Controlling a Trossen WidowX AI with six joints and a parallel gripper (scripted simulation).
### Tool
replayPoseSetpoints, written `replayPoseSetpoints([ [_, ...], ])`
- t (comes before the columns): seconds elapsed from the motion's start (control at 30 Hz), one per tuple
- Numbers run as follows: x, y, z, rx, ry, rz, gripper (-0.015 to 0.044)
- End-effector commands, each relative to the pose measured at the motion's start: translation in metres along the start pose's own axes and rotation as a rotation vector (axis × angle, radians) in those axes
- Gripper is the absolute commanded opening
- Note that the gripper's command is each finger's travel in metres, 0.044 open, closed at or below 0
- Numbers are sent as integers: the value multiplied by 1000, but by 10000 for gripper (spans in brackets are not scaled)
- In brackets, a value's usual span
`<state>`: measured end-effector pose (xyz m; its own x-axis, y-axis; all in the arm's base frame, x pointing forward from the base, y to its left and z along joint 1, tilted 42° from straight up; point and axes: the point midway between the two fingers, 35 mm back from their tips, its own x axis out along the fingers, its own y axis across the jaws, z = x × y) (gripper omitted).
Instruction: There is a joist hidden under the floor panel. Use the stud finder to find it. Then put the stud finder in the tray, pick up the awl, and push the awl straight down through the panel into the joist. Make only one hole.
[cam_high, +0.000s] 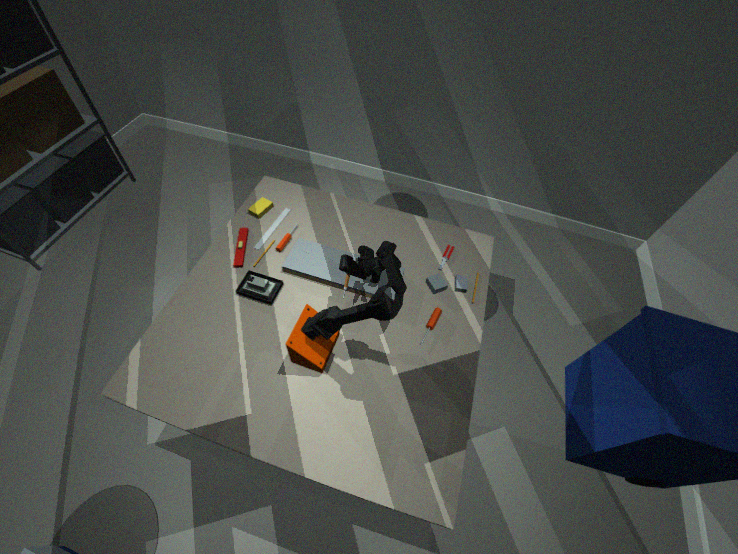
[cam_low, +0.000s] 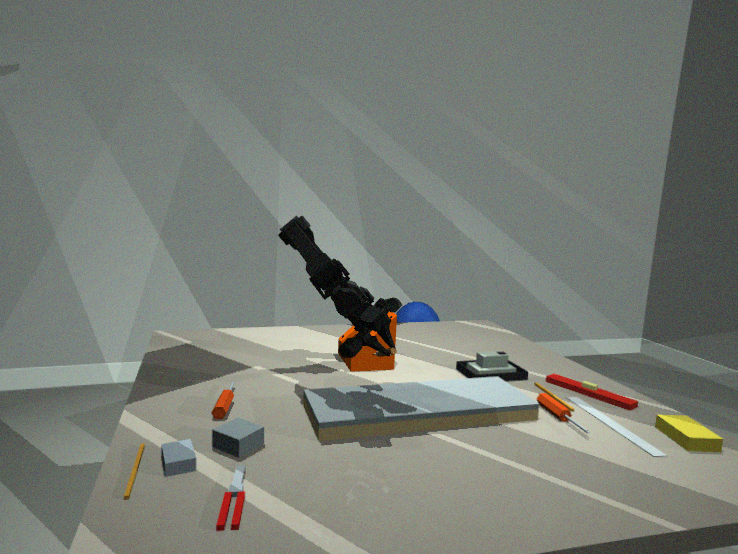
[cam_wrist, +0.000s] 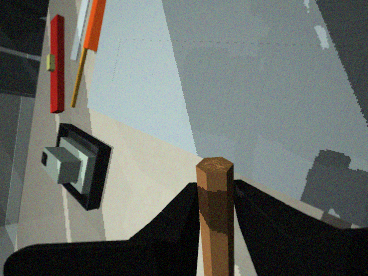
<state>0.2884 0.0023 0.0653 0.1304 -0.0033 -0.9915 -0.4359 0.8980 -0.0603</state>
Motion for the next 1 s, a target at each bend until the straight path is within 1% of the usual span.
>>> replayPoseSetpoints([
  [0.0, -9, -4, 15, -102, -150, 69, 0],
  [0.17, -23, -13, 29, -216, -321, 107, 0],
  [0.37, -45, -25, 44, -369, -530, 101, 0],
  [0.53, -65, -35, 52, -515, -699, 53, 0],
  [0.73, -93, -47, 57, -702, -891, -51, 0],
  [0.8, -99, -50, 58, -744, -931, -80, 0],
  [0.97, -100, -50, 58, -749, -935, -83, 0],
])
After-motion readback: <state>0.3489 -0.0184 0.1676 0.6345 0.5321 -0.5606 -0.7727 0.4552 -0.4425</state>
